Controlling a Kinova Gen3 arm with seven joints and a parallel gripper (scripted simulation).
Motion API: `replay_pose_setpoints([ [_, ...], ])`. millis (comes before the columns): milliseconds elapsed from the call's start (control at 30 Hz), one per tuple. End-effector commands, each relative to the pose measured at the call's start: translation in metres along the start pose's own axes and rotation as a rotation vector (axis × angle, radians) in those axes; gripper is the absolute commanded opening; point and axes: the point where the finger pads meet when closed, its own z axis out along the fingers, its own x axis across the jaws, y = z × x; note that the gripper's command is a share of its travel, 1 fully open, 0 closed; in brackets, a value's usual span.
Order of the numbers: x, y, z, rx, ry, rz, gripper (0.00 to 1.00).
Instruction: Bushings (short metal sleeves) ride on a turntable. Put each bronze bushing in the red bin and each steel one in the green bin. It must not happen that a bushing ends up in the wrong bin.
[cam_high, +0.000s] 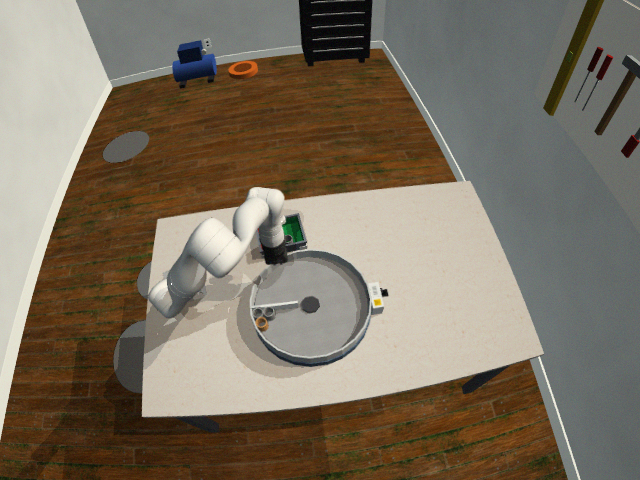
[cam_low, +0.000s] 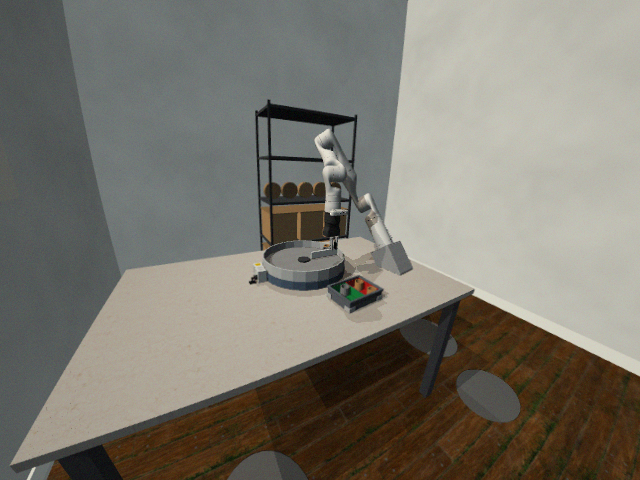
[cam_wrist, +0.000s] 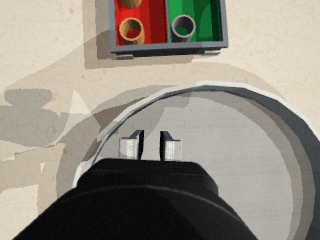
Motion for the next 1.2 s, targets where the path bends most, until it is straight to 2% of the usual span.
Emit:
replay_pose_setpoints([
  [0,-0.001,0.027,-0.002,0.012,0.013,0.004,0.45],
  [67,-0.008,0.049,0.000,0.013,0.012,0.003,0.45],
  [167,-0.008,0.049,0.000,0.013,0.012,0.003,0.45],
  [333,-0.024,0.103,0.003,0.013,0.012,0.002,0.45],
  [500,-0.024,0.103,0.003,0.013,0.012,0.002,0.45],
  [667,-0.040,0.157,0.007,0.013,0.011,0.001,0.45],
  [1067,-0.040,0.157,0.007,0.013,0.011,0.001,0.45],
  [1167,-0.041,0.155,0.016,0.011,0.007,0.003,0.45],
])
